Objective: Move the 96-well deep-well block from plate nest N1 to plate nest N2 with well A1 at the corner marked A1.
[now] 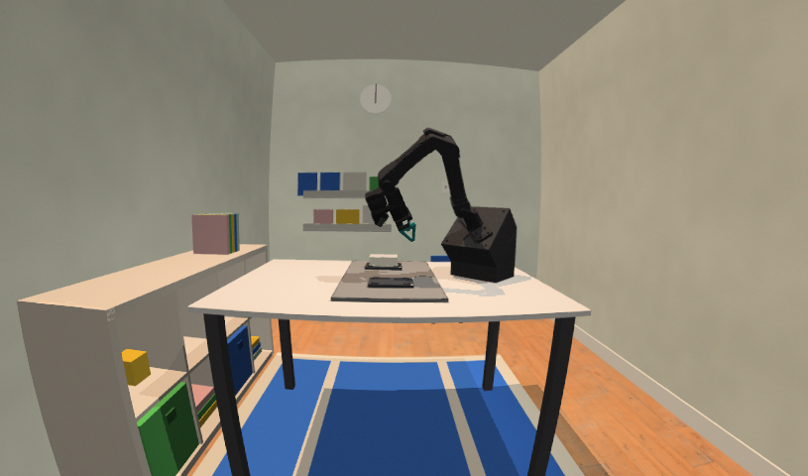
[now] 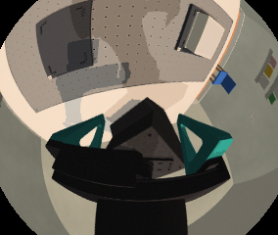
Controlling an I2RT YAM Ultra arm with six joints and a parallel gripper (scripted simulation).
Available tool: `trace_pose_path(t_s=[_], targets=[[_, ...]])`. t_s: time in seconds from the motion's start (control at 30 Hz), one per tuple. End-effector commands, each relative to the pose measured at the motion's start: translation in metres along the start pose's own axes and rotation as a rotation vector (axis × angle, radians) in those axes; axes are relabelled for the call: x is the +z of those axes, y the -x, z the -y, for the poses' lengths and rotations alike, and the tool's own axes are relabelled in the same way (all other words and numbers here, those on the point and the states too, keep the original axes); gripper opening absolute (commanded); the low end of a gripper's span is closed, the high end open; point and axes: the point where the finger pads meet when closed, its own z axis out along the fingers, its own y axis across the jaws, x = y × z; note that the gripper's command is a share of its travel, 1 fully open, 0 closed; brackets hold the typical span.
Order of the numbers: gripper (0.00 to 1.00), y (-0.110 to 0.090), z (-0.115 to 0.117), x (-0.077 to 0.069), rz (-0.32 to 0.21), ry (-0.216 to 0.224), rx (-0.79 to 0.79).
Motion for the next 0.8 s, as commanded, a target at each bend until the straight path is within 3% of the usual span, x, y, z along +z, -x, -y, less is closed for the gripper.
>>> trace_pose_path(t_s=[0.0, 0.03, 0.2, 0.27, 0.4, 0.47, 0.6, 0.63, 0.77], targets=[[1.00, 0.016, 0.002, -0.003, 0.059, 0.042, -0.009], [1.00, 0.020, 0.004, -0.001, 0.066, 0.062, -0.003], [1.00, 0.033, 0.011, 0.004, 0.066, 0.062, -0.003], [1.00, 0.040, 0.017, 0.007, 0.091, 0.110, 0.010], [1.00, 0.052, 0.026, 0.013, 0.091, 0.109, 0.010], [1.00, 0.059, 0.033, 0.016, 0.122, 0.155, 0.023], [1.00, 0.070, 0.044, 0.022, 0.122, 0.155, 0.024], [1.00, 0.073, 0.047, 0.024, 0.143, 0.180, 0.031], [1.00, 0.079, 0.055, 0.027, 0.159, 0.198, 0.036]])
